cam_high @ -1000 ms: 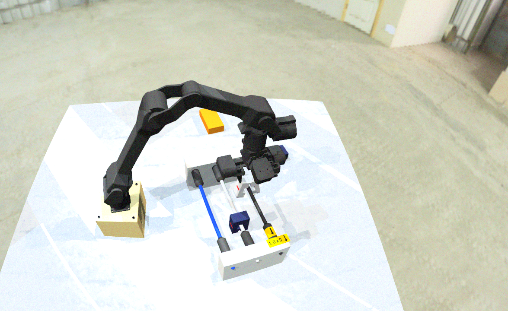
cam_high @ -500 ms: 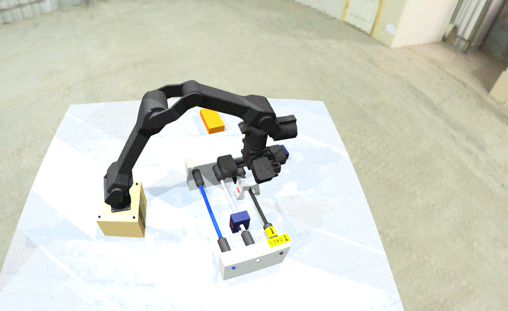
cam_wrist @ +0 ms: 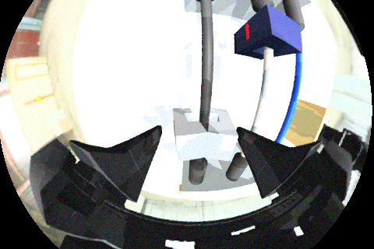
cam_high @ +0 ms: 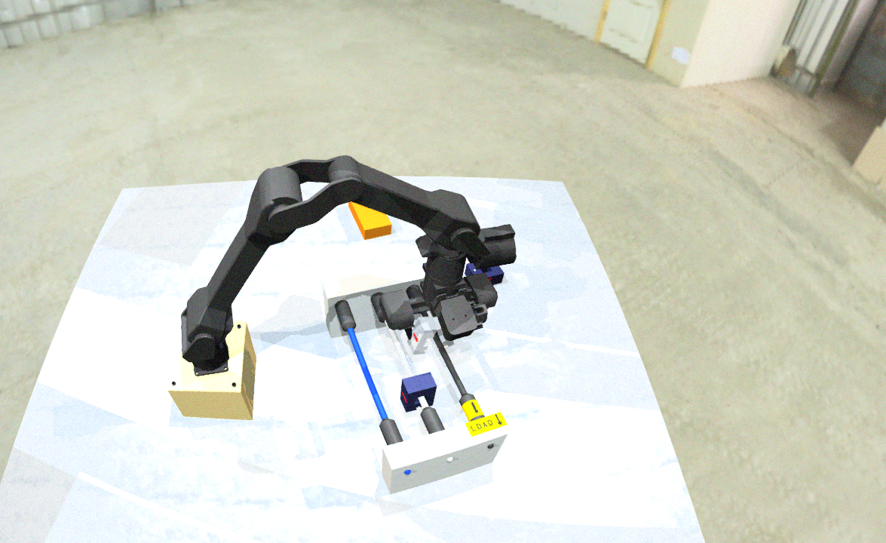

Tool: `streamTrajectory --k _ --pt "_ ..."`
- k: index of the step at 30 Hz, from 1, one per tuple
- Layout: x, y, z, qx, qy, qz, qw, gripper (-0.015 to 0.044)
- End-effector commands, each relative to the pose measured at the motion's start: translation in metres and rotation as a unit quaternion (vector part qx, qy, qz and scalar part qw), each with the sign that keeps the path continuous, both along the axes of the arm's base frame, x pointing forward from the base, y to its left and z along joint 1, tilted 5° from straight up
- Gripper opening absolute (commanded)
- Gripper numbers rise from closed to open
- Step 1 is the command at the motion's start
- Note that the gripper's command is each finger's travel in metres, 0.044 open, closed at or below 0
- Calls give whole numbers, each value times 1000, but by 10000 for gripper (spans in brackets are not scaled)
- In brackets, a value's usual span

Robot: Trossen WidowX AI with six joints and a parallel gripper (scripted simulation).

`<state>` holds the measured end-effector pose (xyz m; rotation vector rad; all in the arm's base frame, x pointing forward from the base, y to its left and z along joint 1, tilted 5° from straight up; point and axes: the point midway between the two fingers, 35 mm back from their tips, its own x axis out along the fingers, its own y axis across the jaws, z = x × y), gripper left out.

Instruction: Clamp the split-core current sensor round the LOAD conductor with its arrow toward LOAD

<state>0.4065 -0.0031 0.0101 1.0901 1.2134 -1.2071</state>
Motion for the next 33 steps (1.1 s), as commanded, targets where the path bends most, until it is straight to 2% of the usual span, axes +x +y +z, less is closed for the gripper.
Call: streamTrajectory --k 1,23,33 --pt "-2 0 -9 1 5 3 1000 440" --pt "-3 -2 -32 1 5 3 1000 440" --pt "-1 -2 -28 0 1 0 1000 373"
